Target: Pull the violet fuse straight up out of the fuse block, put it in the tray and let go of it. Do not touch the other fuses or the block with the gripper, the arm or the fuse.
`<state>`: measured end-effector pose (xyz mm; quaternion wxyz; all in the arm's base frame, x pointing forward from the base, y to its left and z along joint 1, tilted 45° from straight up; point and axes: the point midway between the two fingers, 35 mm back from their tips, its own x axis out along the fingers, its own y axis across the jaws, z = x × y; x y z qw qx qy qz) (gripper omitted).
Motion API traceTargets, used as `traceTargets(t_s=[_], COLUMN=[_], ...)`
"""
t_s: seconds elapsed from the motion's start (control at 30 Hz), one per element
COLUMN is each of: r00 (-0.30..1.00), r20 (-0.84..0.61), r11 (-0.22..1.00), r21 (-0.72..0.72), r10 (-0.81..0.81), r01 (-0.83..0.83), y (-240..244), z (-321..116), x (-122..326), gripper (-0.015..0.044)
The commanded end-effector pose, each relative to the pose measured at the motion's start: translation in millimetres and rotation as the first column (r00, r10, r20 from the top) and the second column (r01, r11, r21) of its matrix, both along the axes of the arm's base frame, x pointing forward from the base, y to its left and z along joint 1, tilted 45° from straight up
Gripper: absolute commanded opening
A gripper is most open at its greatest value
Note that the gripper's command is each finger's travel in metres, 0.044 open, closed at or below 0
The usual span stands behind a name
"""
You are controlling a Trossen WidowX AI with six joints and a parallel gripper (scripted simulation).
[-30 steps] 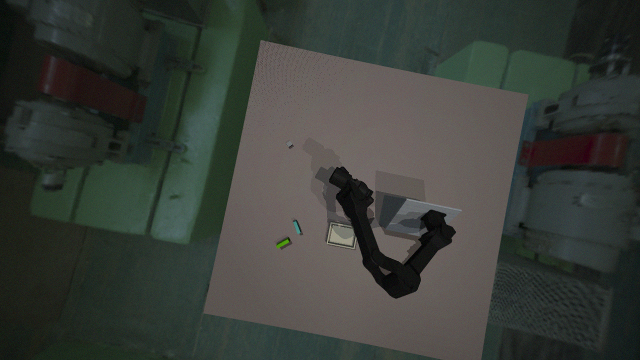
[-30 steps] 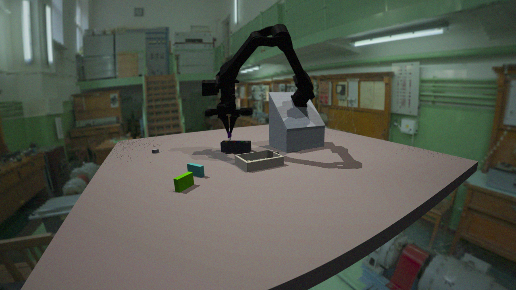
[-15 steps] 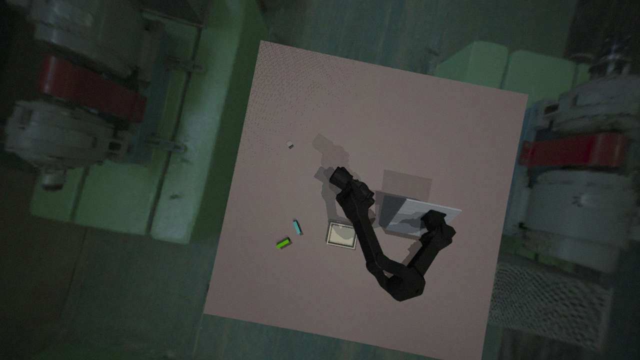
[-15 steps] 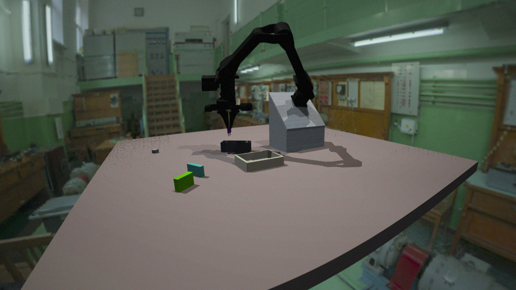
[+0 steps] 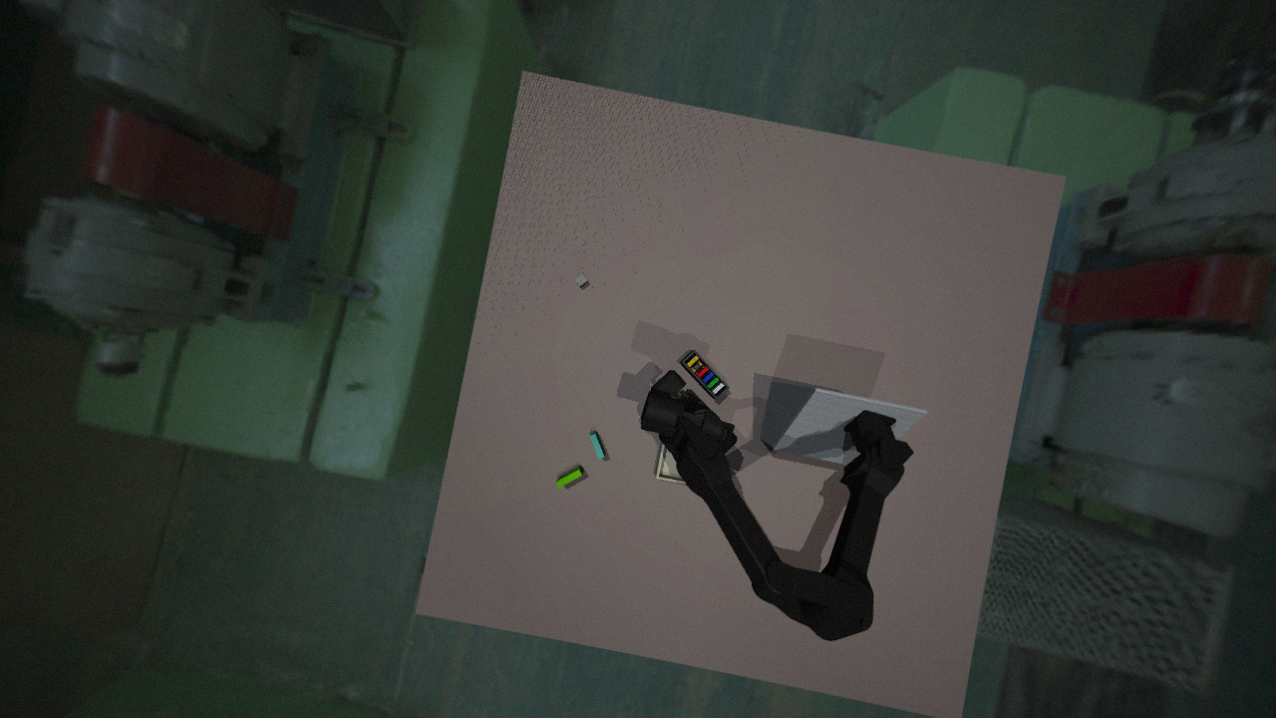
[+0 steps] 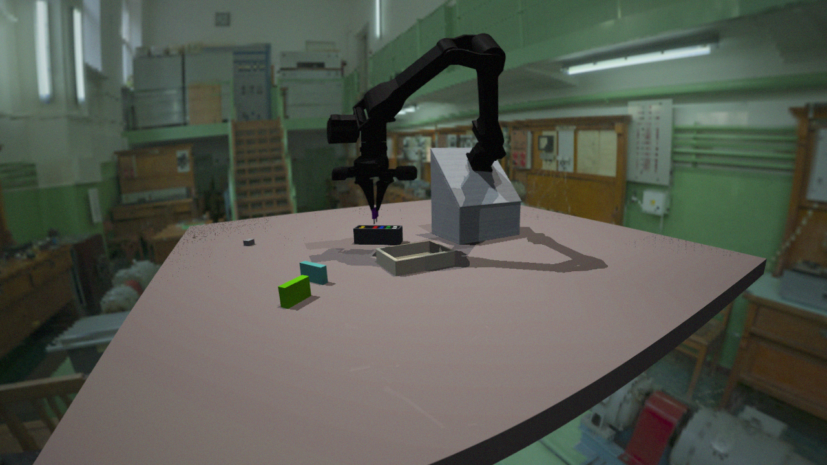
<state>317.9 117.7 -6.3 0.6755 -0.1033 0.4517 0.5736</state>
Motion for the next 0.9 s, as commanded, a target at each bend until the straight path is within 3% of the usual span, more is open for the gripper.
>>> traceTargets(t_s=[0.0, 0.5, 0.87], r00=[1.000, 1.000, 1.000], r20=[-0.005, -0.010, -0.010], r11=[1.000, 0.999, 0.999], r21=[0.004, 0.035, 0.037], r10=[-0.001, 0.001, 0.001], r01=[0.001, 0.000, -0.001], y=[20.3, 85.1, 92.7], z=[19.4, 87.8, 85.6], x=[-6.8, -44.2, -46.7], gripper=[0.0000, 0.0000, 0.0000])
